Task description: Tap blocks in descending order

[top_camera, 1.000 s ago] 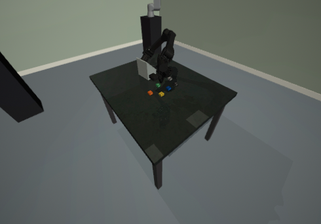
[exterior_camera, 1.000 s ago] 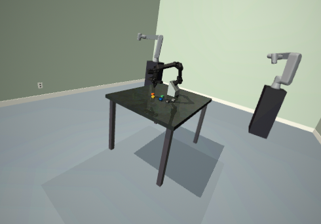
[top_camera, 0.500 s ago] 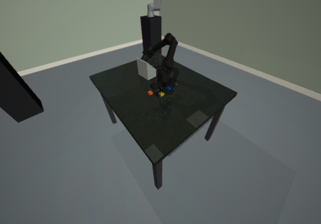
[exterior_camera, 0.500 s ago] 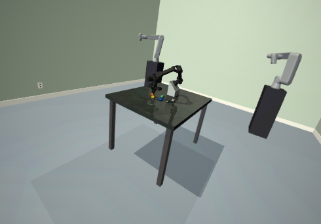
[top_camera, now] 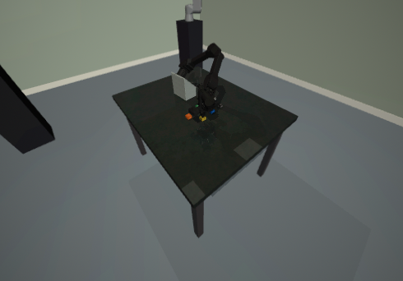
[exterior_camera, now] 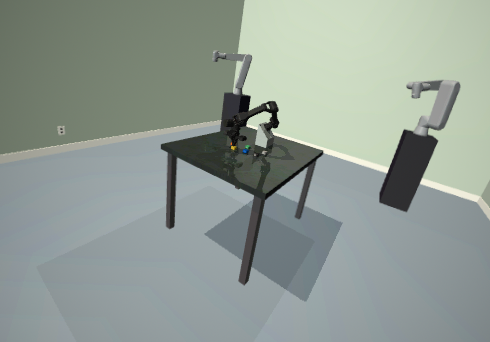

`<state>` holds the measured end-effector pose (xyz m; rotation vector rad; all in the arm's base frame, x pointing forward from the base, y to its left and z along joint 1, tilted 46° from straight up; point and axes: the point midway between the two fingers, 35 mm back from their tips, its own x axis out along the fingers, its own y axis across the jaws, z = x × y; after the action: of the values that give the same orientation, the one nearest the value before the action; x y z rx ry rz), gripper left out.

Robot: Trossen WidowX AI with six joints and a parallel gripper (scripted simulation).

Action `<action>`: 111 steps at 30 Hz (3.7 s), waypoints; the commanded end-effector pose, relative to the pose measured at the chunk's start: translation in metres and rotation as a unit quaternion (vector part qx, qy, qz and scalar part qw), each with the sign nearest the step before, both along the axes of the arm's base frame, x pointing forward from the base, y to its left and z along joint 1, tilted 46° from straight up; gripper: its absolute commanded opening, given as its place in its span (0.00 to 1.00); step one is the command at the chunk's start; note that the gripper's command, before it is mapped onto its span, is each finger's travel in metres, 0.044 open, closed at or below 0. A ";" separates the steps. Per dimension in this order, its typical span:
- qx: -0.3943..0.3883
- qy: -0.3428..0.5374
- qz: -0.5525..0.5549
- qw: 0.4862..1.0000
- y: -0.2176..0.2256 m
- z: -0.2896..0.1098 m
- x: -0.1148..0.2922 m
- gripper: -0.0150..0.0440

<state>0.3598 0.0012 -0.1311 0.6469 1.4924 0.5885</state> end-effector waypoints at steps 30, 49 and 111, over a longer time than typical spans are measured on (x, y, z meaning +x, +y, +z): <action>0.002 0.007 0.000 1.000 -0.073 0.070 -0.003 0.29; 0.004 0.011 -0.001 1.000 0.065 0.215 -0.098 0.29; 0.008 0.011 0.000 1.000 0.128 0.216 -0.104 0.51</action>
<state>0.2464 0.1325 0.0457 0.6766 1.5402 0.5772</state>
